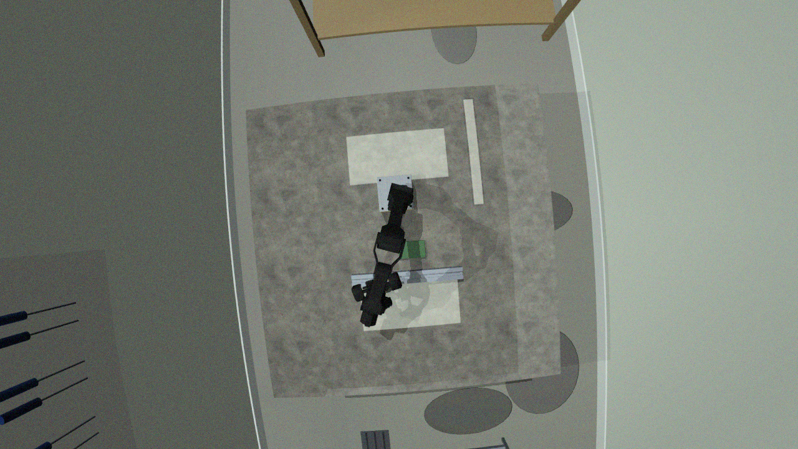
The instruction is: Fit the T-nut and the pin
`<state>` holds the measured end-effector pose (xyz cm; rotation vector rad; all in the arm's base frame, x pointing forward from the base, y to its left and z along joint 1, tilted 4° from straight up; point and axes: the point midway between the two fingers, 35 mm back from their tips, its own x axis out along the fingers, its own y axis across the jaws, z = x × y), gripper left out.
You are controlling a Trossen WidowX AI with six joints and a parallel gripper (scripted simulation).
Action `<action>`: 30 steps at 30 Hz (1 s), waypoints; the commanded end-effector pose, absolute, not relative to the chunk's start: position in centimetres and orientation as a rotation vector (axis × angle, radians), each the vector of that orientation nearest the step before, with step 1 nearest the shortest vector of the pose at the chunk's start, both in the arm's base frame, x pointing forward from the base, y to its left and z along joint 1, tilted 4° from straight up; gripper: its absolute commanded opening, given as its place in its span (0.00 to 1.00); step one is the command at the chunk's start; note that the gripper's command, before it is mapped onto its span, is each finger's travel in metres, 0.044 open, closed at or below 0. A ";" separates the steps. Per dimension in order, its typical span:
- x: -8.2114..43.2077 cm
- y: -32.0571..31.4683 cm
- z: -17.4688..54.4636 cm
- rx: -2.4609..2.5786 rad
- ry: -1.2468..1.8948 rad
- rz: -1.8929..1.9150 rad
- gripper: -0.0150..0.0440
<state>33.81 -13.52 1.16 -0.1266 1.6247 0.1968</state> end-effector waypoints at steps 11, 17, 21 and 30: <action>33.8 -13.5 1.1 -0.127 1.623 0.196 0.09; 33.8 -13.5 1.1 -0.127 1.623 0.196 0.36; 33.8 -13.5 1.1 -0.127 1.623 0.196 0.53; 33.7 -13.7 4.4 -0.127 1.623 0.196 0.53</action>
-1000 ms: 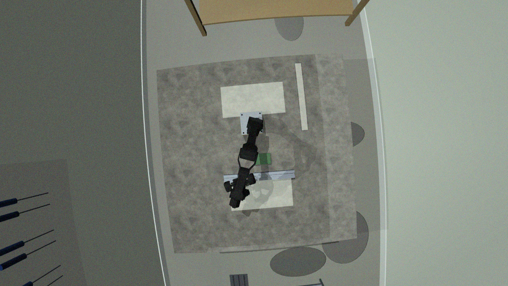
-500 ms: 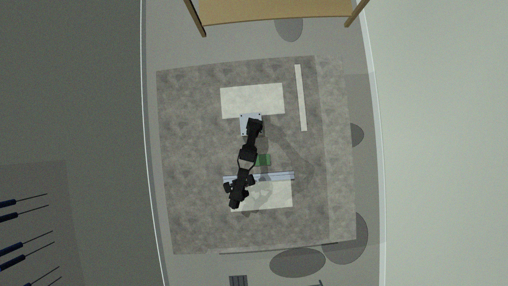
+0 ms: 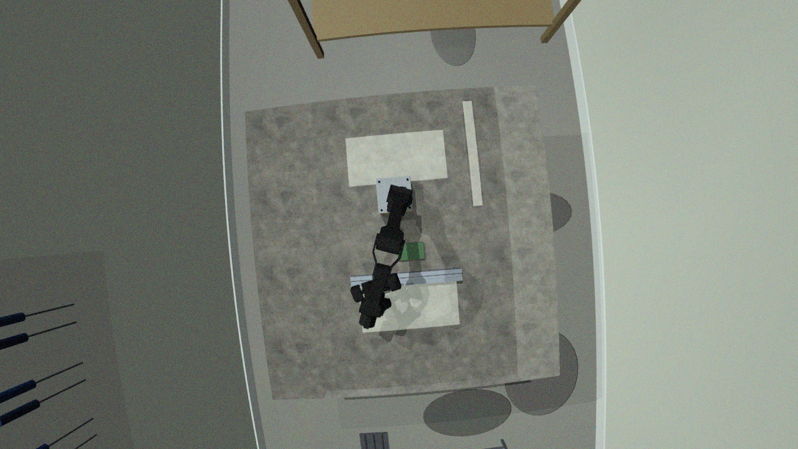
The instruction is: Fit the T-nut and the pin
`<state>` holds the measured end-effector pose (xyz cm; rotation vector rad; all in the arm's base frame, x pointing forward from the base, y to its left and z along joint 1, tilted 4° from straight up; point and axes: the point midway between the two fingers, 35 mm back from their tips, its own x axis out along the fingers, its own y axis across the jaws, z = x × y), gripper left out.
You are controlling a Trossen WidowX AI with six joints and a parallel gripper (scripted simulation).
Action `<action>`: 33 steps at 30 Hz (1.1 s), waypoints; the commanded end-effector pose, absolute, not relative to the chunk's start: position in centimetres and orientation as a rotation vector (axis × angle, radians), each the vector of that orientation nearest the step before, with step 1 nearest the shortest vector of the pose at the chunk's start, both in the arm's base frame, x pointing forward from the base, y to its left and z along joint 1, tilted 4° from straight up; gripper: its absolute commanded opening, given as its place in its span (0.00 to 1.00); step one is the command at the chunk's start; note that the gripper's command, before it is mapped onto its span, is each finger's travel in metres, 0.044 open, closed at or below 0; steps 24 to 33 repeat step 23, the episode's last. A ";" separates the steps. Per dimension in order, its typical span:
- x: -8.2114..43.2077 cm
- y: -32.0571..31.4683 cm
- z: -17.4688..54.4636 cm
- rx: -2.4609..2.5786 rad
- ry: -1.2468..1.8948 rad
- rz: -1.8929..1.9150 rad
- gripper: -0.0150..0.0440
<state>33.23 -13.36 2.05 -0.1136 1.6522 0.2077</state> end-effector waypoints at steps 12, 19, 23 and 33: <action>32.9 -13.5 6.9 -0.127 1.623 0.196 0.53; 33.0 -13.5 6.9 -0.127 1.623 0.196 0.53; 33.0 -13.5 6.9 -0.127 1.623 0.196 0.53; 33.0 -13.5 6.9 -0.127 1.623 0.196 0.53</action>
